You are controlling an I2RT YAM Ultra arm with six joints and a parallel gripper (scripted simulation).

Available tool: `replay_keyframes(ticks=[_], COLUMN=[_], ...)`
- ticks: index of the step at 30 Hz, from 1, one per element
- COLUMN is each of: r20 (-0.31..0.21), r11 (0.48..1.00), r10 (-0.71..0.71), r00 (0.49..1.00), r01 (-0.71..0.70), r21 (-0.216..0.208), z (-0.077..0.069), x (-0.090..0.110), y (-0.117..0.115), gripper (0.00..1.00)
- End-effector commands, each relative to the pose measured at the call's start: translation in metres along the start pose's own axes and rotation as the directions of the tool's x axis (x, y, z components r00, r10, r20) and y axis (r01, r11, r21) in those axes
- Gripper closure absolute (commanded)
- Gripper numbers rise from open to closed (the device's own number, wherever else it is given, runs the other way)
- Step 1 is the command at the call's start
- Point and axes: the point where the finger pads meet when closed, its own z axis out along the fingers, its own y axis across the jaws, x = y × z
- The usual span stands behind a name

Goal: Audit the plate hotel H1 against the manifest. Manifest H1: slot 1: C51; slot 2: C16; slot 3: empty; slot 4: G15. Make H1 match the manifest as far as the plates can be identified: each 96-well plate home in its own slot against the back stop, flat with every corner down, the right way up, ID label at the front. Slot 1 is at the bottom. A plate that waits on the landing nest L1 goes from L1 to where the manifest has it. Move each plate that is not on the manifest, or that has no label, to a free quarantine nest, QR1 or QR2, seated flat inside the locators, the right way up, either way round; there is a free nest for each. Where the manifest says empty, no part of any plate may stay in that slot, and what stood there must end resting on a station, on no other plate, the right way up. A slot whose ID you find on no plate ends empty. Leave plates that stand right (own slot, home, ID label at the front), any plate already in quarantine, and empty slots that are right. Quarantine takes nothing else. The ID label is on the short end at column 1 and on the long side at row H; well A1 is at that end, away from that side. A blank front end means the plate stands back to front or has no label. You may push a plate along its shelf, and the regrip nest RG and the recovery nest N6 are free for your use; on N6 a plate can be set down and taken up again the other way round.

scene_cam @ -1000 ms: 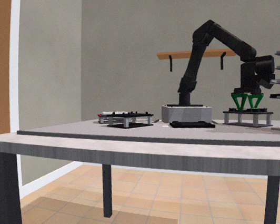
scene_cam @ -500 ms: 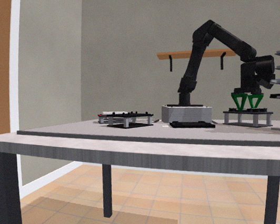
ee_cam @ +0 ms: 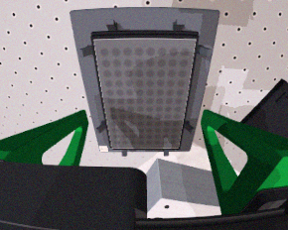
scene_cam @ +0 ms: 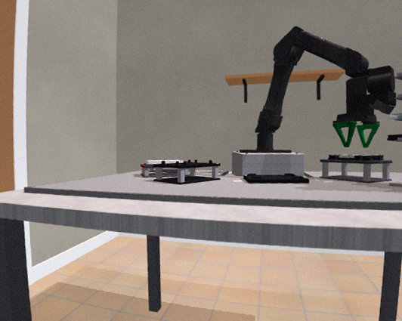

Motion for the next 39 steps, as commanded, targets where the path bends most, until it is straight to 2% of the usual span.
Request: replay_keyframes(ticks=[1,4,8,15,39], r20=[0.012,0.012,0.012,0.012,0.012], r11=[1.0,1.0,1.0,1.0,1.0], r10=[0.0,0.0,0.0,0.0,0.0], r00=[1.0,1.0,1.0,1.0,1.0], r01=[0.0,0.0,0.0,0.0,0.0], r21=[-0.003,-0.003,-0.003,-0.003,-0.003], z=[-0.02,-0.03,-0.036,-0.036,-0.092], x=[0.0,0.0,0.0,0.0,0.003], y=[0.0,0.0,0.0,0.0,0.0], gripper=[0.0,0.0,0.0,0.0,0.0])
